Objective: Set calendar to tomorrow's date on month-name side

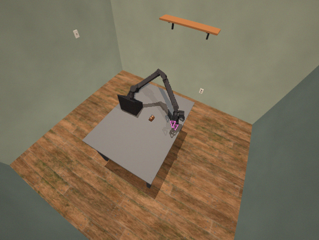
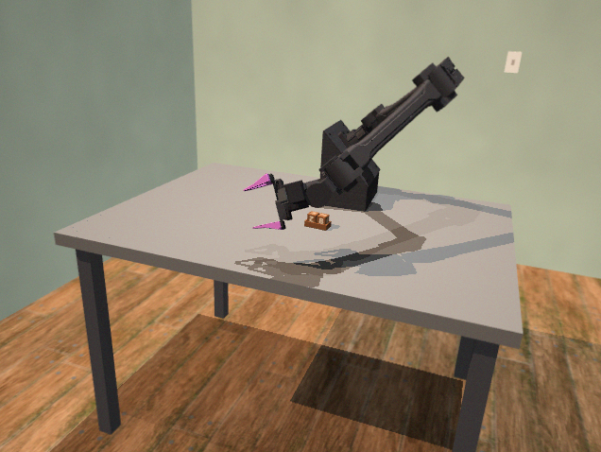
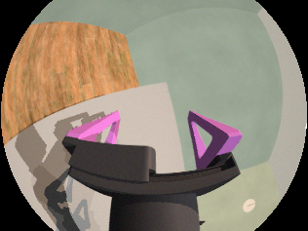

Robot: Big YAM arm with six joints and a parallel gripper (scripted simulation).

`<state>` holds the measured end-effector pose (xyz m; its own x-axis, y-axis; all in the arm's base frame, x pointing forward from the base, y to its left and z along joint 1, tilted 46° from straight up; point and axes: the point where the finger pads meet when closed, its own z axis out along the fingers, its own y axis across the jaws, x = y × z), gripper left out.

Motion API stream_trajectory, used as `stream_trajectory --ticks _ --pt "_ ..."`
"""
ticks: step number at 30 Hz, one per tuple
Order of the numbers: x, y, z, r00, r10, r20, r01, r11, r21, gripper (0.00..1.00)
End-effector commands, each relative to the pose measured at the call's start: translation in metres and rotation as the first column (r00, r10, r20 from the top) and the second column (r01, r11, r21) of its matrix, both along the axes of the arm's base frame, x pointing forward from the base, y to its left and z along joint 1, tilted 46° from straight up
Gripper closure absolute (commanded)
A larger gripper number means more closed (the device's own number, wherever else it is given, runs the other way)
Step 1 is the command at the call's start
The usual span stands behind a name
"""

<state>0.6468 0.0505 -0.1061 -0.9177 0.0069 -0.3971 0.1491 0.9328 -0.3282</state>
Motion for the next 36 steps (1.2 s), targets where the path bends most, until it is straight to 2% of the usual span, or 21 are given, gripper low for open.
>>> stream_trajectory --ticks 1,17,18,20,22,25,26,27,28,30,31,32,34,36 --pt "0.003 -0.004 0.005 1.0 -0.007 0.009 0.007 1.0 0.001 0.0" --pt "0.003 -0.004 0.005 1.0 -0.007 0.009 0.007 1.0 0.001 0.0" --pt "0.029 -0.024 0.038 0.995 -0.048 0.082 0.047 0.999 0.016 0.0" --pt "0.005 -0.028 0.023 0.999 -0.032 0.015 0.031 0.999 0.015 0.0" --pt "-0.009 -0.033 0.019 0.999 -0.009 -0.032 0.011 0.999 0.048 0.0" --pt "-0.054 -0.045 0.009 0.985 0.063 -0.158 -0.037 0.986 0.166 0.0" --pt "-0.054 -0.045 0.009 0.985 0.063 -0.158 -0.037 0.986 0.166 0.0" --pt "-0.075 -0.049 0.006 0.974 0.098 -0.205 -0.051 0.973 0.226 0.0" --pt "-0.075 -0.049 0.006 0.974 0.098 -0.205 -0.051 0.973 0.226 0.0" --pt "-0.126 -0.053 0.004 0.941 0.181 -0.287 -0.065 0.926 0.371 0.0" --pt "-0.126 -0.053 0.004 0.941 0.181 -0.287 -0.065 0.926 0.371 0.0" --pt "-0.153 -0.052 0.006 0.922 0.225 -0.314 -0.063 0.89 0.452 0.0" --pt "-0.153 -0.052 0.006 0.922 0.225 -0.314 -0.063 0.89 0.452 0.0" --pt "-0.207 -0.047 0.015 0.89 0.307 -0.336 -0.044 0.792 0.609 0.0"
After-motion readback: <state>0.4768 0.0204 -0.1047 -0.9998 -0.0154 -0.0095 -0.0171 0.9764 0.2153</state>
